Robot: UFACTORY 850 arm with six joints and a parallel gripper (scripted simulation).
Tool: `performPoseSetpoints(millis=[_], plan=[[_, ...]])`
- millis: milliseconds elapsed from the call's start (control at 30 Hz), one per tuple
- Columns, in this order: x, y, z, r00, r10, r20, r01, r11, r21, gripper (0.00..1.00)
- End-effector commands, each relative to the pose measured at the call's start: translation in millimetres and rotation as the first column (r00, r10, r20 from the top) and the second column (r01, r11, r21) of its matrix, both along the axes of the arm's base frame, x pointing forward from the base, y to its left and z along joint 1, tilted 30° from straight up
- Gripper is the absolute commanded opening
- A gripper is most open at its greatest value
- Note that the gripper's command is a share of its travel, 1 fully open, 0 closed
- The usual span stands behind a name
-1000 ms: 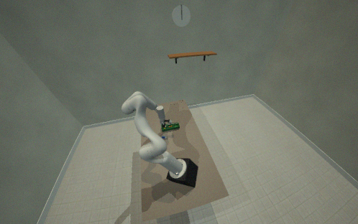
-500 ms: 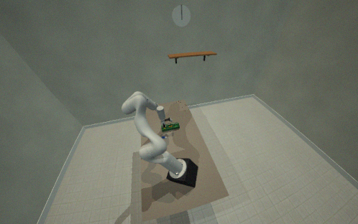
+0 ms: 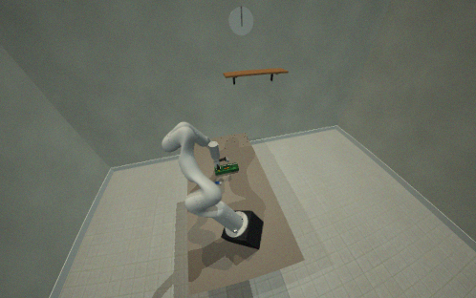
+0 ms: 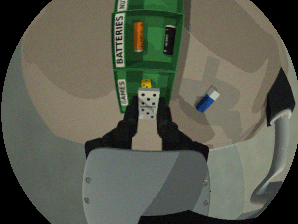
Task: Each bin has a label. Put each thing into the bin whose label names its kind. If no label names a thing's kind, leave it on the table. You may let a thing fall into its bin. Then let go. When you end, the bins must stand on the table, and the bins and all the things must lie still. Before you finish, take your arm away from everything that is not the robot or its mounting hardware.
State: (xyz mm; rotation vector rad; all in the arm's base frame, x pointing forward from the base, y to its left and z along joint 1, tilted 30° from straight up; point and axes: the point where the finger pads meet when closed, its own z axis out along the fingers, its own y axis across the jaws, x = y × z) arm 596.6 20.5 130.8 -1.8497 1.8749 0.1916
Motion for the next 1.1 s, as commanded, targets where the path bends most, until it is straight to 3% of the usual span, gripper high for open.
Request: performPoseSetpoints(millis=[0,500,967,1000,1067], plan=[[2,3,-6,1.0,-0.001,0.001,0.001,1.0,0.0,0.0],[9,14,-28,1.0,-0.001,0.001,0.001,1.0,0.0,0.0],[8,14,-28,1.0,-0.001,0.001,0.001,1.0,0.0,0.0],[8,14,-28,1.0,-0.001,0.001,0.001,1.0,0.0,0.31],[9,14,-28,1.0,-0.001,0.001,0.001,1.0,0.0,0.31]])
